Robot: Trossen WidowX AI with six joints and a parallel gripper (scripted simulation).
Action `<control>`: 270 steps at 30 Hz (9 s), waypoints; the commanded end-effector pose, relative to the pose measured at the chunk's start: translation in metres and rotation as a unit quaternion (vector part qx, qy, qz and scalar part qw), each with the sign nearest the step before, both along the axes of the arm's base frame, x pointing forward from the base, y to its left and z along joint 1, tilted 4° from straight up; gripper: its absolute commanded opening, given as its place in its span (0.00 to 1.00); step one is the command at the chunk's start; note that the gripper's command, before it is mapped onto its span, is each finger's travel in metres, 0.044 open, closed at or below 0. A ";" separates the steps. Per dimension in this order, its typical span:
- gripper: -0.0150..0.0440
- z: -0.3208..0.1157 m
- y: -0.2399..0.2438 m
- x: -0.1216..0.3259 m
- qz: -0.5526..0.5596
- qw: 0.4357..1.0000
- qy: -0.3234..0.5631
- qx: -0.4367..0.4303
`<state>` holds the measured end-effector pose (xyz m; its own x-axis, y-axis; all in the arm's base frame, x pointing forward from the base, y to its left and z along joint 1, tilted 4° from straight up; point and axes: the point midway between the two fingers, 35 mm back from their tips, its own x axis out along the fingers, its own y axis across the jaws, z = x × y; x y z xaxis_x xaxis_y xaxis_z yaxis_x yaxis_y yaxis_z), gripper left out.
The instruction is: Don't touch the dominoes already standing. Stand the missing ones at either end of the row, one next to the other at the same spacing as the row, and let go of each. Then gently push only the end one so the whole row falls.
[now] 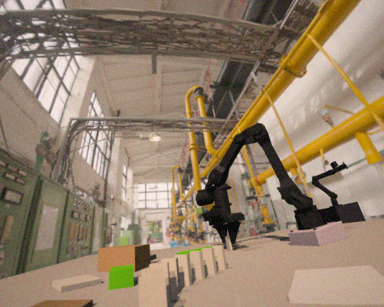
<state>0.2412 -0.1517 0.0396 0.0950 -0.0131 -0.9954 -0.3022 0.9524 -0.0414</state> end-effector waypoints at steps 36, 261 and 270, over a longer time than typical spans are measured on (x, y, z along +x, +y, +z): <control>0.44 0.136 0.005 -0.011 0.002 1.000 0.000 -0.001; 0.29 0.132 0.057 -0.040 -0.005 1.000 0.002 0.004; 0.29 0.107 0.067 -0.054 0.061 0.992 0.010 0.108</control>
